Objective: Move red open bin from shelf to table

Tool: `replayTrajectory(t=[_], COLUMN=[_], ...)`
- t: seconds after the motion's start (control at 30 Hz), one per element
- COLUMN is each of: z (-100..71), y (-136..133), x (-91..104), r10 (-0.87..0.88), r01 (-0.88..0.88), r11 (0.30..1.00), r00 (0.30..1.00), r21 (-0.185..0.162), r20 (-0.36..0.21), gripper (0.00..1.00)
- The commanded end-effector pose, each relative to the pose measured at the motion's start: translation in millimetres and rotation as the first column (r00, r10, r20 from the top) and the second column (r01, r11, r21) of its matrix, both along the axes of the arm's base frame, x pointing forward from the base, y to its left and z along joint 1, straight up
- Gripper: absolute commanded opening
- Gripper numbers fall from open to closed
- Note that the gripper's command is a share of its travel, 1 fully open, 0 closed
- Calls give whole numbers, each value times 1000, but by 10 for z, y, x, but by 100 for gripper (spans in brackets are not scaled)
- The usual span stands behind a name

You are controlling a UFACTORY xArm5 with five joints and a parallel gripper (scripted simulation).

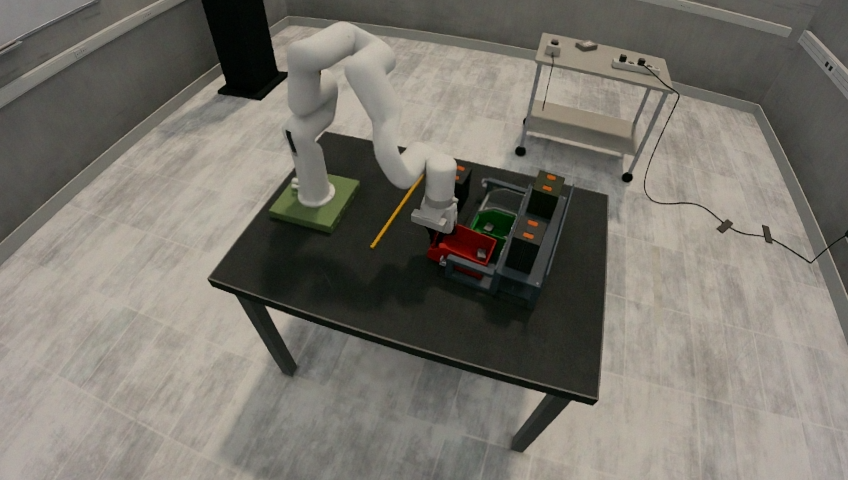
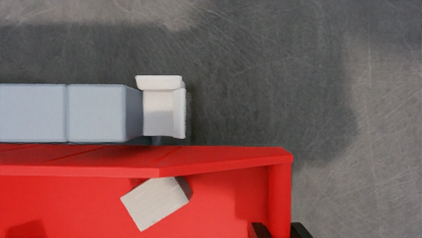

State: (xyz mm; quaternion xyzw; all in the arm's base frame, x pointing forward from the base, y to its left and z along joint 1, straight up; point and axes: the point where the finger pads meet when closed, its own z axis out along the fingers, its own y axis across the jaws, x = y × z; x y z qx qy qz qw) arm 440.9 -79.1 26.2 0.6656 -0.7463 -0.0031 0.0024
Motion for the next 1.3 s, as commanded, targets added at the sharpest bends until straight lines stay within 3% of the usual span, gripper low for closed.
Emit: replayTrajectory(t=[0.0,0.97,1.27], z=[17,18,18], y=[6,57,60], x=[-61,-509,-534], r10=[0,0,0], r01=[0,0,0], r11=[1000,1000,1000], r00=[1000,1000,1000], r21=[-2,-2,-1], r20=[5,5,4], gripper=[0,0,0])
